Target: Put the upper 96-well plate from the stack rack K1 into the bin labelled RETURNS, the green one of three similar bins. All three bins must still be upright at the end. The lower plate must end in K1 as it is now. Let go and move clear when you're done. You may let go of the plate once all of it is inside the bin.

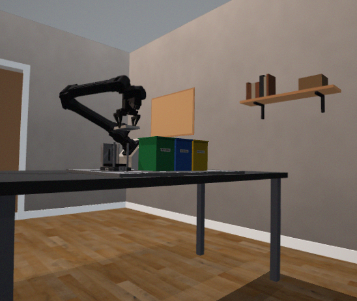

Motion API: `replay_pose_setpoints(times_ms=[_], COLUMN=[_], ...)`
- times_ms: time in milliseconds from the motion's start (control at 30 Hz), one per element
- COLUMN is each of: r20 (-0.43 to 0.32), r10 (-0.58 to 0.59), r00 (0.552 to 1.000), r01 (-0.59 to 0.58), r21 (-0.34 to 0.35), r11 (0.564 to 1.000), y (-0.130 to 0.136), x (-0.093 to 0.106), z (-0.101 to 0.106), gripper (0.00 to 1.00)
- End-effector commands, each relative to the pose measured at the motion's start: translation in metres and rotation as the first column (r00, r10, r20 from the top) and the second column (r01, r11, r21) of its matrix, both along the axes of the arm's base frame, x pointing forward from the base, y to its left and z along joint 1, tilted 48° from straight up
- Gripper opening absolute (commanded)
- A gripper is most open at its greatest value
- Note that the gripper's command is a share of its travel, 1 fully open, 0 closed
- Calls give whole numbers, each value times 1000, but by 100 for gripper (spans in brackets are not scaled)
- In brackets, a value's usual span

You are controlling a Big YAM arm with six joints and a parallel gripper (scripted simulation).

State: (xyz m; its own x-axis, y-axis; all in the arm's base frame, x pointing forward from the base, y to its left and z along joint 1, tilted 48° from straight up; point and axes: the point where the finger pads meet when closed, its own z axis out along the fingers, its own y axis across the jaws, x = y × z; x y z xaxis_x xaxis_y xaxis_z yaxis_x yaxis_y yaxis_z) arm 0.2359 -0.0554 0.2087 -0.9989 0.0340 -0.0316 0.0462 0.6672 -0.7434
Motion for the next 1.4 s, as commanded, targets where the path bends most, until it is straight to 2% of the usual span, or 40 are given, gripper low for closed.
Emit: replay_pose_setpoints(times_ms=[0, 300, 533, 1367], r20=[20, 35, 60, 59], r10=[6, 7, 7, 8], r00=[1000, 999, 998, 998], r01=[-6, -7, -8, -9], r21=[1, 7, 18, 22], r11=[1000, 1000, 1000, 1000], y=[13, 34, 49, 100], x=[8, 24, 38, 68], z=[-9, -26, -30, -85], gripper=[0, 0, 0, 0])
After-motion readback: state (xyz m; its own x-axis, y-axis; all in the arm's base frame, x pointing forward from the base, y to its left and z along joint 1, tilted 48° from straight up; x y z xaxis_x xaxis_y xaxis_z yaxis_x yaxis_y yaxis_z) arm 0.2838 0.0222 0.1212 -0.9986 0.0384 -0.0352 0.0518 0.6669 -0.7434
